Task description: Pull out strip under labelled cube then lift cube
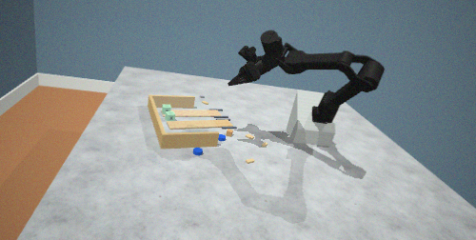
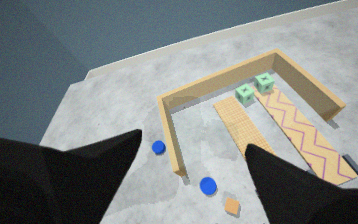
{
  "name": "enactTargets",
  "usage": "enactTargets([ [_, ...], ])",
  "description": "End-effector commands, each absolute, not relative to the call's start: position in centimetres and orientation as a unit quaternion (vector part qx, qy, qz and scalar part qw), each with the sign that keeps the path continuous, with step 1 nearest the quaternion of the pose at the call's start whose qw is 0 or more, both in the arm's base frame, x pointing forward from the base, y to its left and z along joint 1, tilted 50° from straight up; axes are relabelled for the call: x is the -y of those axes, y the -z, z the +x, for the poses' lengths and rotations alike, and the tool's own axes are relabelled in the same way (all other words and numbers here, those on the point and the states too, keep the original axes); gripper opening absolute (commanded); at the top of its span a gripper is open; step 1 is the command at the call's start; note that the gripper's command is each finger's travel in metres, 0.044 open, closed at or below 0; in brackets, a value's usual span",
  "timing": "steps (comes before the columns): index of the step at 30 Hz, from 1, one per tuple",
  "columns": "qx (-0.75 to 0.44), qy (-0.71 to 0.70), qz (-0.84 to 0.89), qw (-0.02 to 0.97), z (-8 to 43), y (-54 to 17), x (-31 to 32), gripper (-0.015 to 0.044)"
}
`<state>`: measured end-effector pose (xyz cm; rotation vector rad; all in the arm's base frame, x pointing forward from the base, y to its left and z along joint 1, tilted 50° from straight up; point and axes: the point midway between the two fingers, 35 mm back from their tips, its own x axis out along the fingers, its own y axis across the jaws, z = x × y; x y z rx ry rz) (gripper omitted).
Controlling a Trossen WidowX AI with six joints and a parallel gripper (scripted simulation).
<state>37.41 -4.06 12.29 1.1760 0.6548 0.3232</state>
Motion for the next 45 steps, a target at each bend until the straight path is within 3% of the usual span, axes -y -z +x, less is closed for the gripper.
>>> enactTargets([
  [1, -0.29, -0.124, 0.446, 0.837, 32.9, -7.8, 7.4, 0.04],
  [5, -0.286, -0.114, 0.401, 0.863, 30.8, -6.0, 8.6, 0.04],
  [25, -0.286, -0.114, 0.399, 0.863, 30.7, -6.0, 8.6, 0.04],
  [40, -0.445, -0.186, 0.306, 0.821, 38.5, 0.3, 11.2, 0.0006],
  [45, -0.497, -0.233, 0.27, 0.791, 40.3, 3.2, 11.0, 0.0],
])
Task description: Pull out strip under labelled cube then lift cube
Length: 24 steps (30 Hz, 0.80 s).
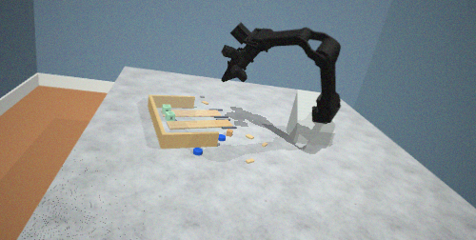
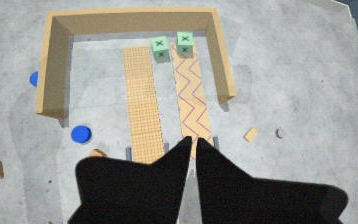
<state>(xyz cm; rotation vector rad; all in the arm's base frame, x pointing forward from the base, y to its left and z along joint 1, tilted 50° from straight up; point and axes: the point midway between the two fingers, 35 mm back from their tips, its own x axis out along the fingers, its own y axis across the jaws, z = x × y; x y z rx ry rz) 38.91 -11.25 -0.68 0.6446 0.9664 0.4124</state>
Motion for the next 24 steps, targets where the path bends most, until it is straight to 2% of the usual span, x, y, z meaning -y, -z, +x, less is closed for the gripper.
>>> enactTargets([
  [1, -0.508, -0.245, 0.262, 0.783, 40.5, 3.7, 10.8, 0.0],
  [12, -0.591, -0.387, 0.191, 0.681, 41.1, 9.1, 7.4, 0.0],
  [24, -0.592, -0.389, 0.19, 0.679, 41.3, 9.5, 7.6, 0.0],
])
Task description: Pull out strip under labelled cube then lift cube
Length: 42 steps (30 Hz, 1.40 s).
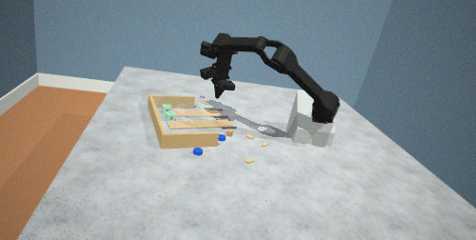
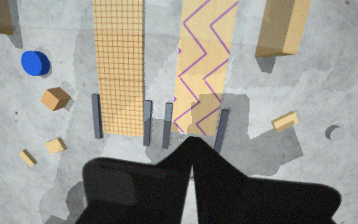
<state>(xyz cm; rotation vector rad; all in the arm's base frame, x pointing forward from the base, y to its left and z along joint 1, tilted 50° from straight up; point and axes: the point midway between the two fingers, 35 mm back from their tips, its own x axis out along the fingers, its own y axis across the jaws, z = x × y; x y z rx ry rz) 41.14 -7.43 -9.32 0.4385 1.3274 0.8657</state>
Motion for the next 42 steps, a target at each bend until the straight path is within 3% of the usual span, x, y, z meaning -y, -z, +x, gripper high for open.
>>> enactTargets([
  [1, -0.592, -0.389, 0.19, 0.679, 41.3, 9.6, 7.6, 0.0],
  [42, -0.591, -0.39, 0.191, 0.679, 41.4, 13.9, 2.4, 0.0],
])
